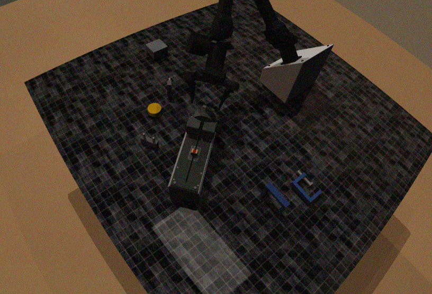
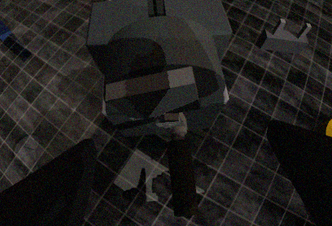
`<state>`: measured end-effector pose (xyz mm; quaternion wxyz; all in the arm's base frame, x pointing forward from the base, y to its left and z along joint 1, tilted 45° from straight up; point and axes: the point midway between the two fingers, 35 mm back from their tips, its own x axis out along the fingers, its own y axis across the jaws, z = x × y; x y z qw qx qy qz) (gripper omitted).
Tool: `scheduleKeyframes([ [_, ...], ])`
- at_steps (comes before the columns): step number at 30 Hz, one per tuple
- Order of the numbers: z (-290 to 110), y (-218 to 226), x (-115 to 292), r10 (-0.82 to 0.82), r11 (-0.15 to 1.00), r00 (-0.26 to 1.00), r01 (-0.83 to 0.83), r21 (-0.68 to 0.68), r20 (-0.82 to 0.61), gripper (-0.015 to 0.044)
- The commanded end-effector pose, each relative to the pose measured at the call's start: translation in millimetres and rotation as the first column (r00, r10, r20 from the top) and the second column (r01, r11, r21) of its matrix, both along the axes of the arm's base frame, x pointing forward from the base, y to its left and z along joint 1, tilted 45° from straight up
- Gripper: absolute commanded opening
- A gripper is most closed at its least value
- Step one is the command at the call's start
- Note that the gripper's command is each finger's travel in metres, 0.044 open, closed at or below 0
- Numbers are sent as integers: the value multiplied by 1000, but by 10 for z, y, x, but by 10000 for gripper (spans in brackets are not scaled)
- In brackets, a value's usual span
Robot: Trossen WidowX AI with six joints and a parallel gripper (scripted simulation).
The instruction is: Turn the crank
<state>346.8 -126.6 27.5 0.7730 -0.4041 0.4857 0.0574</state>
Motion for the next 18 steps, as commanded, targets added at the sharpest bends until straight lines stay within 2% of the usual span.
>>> scheduleKeyframes([
  [1, -57, -51, -19, 10, 1000, 1000, -10, -2, 3, 440],
  [18, -244, -240, -37, 10, 1000, 1000, -10, -2, 2, 440],
])
